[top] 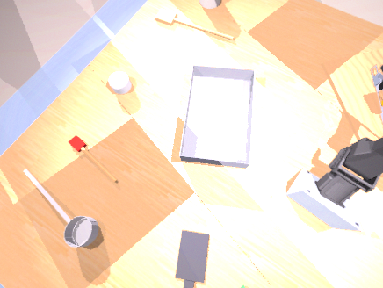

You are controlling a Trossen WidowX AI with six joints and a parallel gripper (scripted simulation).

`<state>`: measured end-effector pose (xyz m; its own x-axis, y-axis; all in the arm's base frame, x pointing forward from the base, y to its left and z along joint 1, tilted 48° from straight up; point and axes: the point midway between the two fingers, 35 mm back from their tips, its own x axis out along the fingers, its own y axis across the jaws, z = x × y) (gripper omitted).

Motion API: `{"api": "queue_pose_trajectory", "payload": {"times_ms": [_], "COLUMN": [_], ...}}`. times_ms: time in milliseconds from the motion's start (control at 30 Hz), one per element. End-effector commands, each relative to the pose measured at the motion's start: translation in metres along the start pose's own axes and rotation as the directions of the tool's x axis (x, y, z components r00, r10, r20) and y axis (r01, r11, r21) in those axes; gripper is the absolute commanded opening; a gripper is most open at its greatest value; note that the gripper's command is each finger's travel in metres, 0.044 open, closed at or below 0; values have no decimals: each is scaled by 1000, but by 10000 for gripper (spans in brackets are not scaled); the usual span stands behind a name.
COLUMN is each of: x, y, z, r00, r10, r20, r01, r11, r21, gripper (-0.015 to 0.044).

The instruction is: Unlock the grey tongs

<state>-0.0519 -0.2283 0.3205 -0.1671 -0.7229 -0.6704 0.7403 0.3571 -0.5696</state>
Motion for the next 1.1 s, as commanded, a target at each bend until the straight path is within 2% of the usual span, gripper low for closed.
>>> {"api": "queue_pose_trajectory", "payload": {"times_ms": [0, 400, 633, 833, 1067], "x": [-18, -68, -71, -104, -104], "y": [-6, 2, 3, 4, 4], "z": [34, 118, 119, 107, 107], "r00": [1000, 1000, 1000, 993, 993], "r10": [10, -14, -17, -44, -44], "r20": [-7, 12, 18, 113, 113], "r01": [-10, 14, 17, 43, 43], "r11": [1000, 1000, 1000, 999, 999], "r21": [11, 9, 9, 11, 11], "gripper": [440, 440, 440, 440, 440]}}
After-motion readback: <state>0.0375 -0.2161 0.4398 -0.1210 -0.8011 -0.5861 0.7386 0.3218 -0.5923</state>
